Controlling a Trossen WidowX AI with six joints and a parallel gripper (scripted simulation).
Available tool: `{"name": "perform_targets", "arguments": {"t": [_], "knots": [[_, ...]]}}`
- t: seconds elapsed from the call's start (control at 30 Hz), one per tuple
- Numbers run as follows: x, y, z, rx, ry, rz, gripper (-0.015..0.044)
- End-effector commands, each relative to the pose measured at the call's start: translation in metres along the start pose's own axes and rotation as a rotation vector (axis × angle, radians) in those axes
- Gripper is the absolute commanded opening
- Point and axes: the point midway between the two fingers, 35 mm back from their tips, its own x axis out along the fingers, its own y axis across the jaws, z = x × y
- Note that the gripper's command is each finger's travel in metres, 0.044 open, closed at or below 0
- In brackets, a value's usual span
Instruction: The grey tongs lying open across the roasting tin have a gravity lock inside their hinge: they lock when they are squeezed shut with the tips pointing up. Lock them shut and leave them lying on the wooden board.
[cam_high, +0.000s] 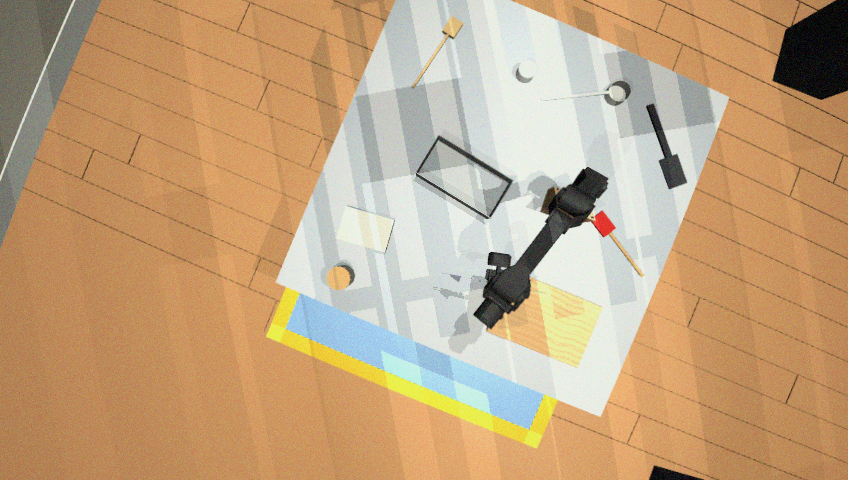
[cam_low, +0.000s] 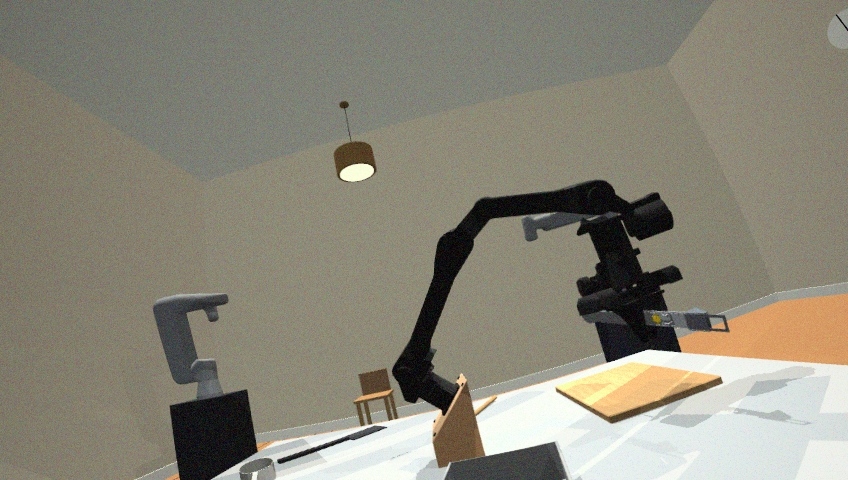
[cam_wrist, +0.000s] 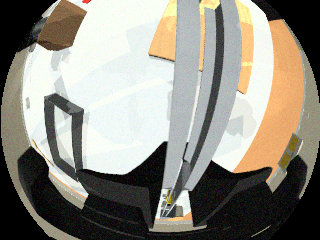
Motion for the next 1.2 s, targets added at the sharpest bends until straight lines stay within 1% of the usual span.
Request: {"name": "perform_targets", "arguments": {"t": [0.0,0.27,0.6,1.0,1.07,1.17], "knots": [[-0.001,-0.024,0.027,0.101,0.0,-0.02,-0.015],[0.0,-0.058,0.078,0.276,-0.005,-0.041,-0.015],[0.009,-0.086,0.138,0.47,-0.016,-0.05,-0.015],[0.01,-0.088,0.142,0.482,-0.017,-0.05,-0.015],[0.01,-0.087,0.142,0.483,-0.04,-0.049,-0.015],[0.012,-0.086,0.142,0.484,-0.126,-0.044,-0.015]]}}
